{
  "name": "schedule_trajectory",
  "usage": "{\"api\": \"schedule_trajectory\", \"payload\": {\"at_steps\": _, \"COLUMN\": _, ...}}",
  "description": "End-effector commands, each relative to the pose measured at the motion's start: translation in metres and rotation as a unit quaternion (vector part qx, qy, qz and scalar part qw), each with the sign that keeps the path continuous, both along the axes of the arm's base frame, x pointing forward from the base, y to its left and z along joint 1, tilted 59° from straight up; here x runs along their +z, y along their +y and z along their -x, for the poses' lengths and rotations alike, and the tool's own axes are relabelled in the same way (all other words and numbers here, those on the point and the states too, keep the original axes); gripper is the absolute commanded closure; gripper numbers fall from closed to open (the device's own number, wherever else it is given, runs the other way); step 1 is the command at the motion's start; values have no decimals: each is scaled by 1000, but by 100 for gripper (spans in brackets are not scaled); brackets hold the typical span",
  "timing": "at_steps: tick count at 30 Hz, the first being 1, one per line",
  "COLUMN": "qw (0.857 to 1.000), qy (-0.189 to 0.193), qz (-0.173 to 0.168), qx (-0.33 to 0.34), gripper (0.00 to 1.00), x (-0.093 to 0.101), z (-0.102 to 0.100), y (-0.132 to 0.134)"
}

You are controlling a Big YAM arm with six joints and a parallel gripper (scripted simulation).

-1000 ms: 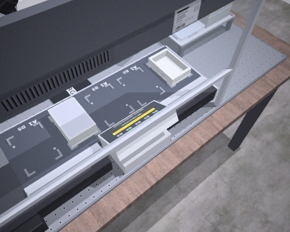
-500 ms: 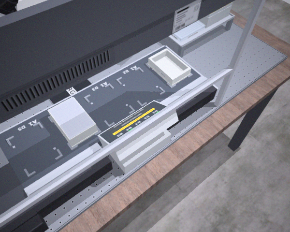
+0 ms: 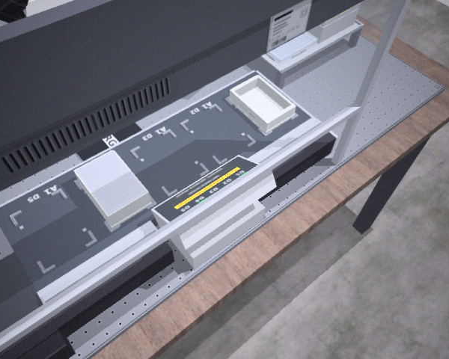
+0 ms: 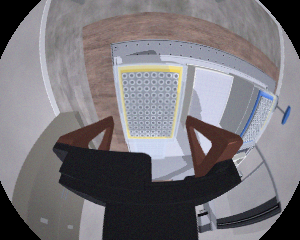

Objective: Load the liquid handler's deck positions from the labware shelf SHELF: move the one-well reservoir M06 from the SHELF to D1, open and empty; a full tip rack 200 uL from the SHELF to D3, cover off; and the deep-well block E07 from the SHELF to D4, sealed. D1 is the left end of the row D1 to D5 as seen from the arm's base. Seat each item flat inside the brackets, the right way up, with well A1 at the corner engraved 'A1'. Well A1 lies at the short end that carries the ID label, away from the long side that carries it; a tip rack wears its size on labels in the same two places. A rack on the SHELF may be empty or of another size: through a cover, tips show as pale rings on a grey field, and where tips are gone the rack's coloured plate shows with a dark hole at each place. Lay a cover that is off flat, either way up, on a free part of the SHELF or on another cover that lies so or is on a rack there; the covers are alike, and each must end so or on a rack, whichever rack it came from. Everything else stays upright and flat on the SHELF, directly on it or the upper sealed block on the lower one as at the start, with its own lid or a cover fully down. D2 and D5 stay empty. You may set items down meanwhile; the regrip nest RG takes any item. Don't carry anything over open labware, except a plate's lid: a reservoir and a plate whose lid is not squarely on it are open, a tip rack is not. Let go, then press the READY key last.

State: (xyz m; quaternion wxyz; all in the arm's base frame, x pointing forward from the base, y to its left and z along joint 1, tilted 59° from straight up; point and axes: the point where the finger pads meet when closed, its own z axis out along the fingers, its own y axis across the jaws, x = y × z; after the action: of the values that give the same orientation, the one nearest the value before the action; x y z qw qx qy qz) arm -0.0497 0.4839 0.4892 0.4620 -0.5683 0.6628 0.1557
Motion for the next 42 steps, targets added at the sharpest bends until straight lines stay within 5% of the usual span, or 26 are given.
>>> {"api": "schedule_trajectory", "payload": {"at_steps": 1, "qw": 1000, "qy": -3, "qz": -4, "qx": -2, "gripper": 0, "x": -1, "z": -5, "y": 9}}
{"api": "schedule_trajectory", "payload": {"at_steps": 8, "qw": 1000, "qy": -1, "qz": -9, "qx": -2, "gripper": 0, "x": -1, "z": -10, "y": 13}}
{"api": "schedule_trajectory", "payload": {"at_steps": 9, "qw": 1000, "qy": 4, "qz": -25, "qx": -2, "gripper": 0, "x": 15, "z": -12, "y": 9}}
{"api": "schedule_trajectory", "payload": {"at_steps": 12, "qw": 1000, "qy": -3, "qz": -3, "qx": -2, "gripper": 0, "x": -9, "z": -12, "y": 20}}
{"api": "schedule_trajectory", "payload": {"at_steps": 19, "qw": 1000, "qy": -3, "qz": -3, "qx": -2, "gripper": 0, "x": -16, "z": -18, "y": 29}}
{"api": "schedule_trajectory", "payload": {"at_steps": 23, "qw": 1000, "qy": 1, "qz": -20, "qx": -2, "gripper": 0, "x": -1, "z": -22, "y": 25}}
{"api": "schedule_trajectory", "payload": {"at_steps": 34, "qw": 1000, "qy": 4, "qz": -21, "qx": 2, "gripper": 0, "x": 2, "z": -14, "y": 23}}
{"api": "schedule_trajectory", "payload": {"at_steps": 35, "qw": 1000, "qy": 4, "qz": -21, "qx": 2, "gripper": 100, "x": 2, "z": -14, "y": 23}}
{"api": "schedule_trajectory", "payload": {"at_steps": 42, "qw": 1000, "qy": 4, "qz": -21, "qx": 2, "gripper": 100, "x": 2, "z": -14, "y": 23}}
